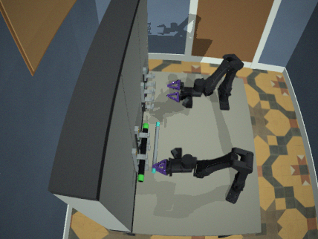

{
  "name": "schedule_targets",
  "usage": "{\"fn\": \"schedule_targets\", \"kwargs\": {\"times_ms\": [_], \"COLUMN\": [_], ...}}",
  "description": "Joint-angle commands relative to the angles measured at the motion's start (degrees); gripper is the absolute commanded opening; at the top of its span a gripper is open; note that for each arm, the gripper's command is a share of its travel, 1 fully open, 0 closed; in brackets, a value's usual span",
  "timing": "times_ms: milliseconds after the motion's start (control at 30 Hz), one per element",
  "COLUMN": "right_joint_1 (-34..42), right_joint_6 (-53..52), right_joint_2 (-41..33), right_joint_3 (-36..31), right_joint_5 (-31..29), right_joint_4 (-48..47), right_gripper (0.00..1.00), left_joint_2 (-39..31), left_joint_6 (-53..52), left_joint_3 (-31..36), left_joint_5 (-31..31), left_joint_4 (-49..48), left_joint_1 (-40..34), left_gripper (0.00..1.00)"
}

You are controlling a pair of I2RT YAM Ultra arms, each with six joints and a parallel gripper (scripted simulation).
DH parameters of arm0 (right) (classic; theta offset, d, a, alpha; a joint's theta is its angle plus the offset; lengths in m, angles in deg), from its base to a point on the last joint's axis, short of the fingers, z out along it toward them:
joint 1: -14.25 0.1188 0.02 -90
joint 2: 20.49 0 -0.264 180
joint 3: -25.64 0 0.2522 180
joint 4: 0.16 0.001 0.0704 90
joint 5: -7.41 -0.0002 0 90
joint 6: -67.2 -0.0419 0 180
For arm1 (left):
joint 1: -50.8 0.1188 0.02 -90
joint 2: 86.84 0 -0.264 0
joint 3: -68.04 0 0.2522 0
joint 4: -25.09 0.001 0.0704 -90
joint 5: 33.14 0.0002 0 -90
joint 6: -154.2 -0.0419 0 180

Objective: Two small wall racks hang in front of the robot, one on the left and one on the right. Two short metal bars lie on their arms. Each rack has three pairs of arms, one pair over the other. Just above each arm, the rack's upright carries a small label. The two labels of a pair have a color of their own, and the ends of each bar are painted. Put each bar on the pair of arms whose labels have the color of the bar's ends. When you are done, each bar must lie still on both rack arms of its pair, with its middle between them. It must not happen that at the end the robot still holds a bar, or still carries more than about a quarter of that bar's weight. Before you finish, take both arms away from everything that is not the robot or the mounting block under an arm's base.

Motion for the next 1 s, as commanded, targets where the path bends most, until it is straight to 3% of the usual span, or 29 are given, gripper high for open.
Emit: {"fn": "schedule_targets", "kwargs": {"times_ms": [0,967], "right_joint_1": [0.53,0.53], "right_joint_6": [-0.13,-0.13], "right_joint_2": [-0.27,-0.27], "right_joint_3": [0.20,0.20], "right_joint_5": [-0.25,-0.25], "right_joint_4": [-1.58,-1.58], "right_gripper": [1.00,1.00], "left_joint_2": [-2.95,-3.49], "left_joint_6": [2.07,2.03], "left_joint_3": [-3.20,-9.15], "left_joint_5": [-1.61,-9.36], "left_joint_4": [-1.41,5.11], "left_joint_1": [-1.46,-9.18], "left_gripper": [0.00,0.00]}}
